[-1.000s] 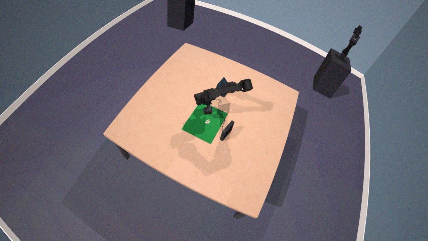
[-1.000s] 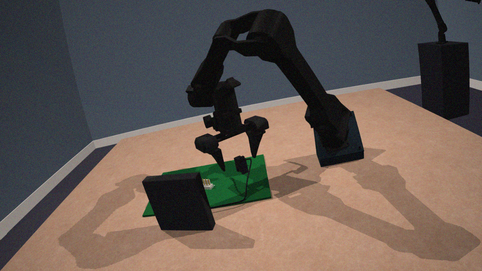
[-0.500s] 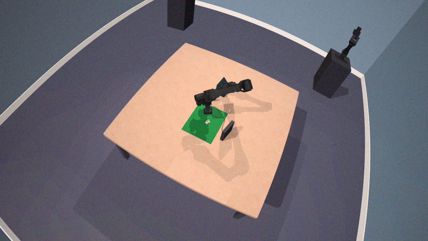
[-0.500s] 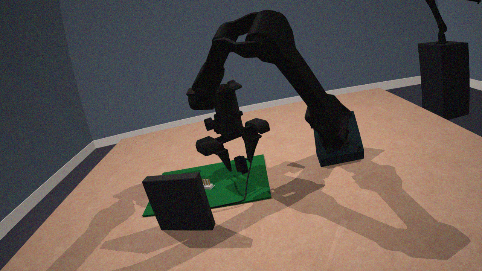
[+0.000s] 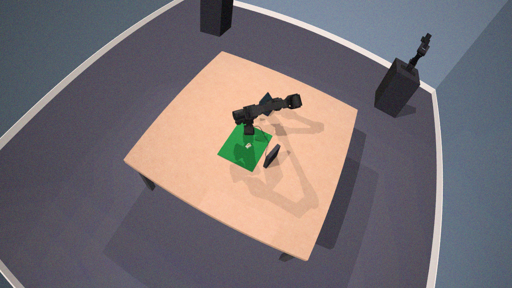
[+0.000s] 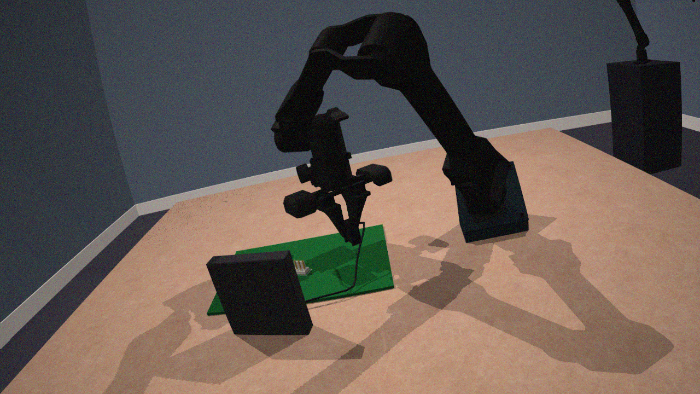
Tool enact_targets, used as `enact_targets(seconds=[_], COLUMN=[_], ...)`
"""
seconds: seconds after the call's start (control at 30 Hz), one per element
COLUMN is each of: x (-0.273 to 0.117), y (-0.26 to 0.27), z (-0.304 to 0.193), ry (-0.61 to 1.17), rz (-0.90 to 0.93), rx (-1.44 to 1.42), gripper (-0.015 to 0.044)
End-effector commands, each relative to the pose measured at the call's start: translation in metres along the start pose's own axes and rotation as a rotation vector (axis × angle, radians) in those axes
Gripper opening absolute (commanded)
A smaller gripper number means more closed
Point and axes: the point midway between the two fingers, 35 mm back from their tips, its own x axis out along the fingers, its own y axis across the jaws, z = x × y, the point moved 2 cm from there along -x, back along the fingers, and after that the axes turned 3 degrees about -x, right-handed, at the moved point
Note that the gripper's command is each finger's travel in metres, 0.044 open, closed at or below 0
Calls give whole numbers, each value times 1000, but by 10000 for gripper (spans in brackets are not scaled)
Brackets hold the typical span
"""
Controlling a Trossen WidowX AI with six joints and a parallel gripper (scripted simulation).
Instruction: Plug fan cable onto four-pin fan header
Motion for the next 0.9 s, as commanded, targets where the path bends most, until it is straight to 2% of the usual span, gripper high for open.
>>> enact_targets(seconds=[0.0, 0.23, 0.87], x=[-35, -34, -36], y=[1, 2, 29], z=[3, 3, 7], ry=[-22, -22, -23], rz=[9, 10, 16], rx=[-7, 16, 663], gripper=[0, 0, 0])
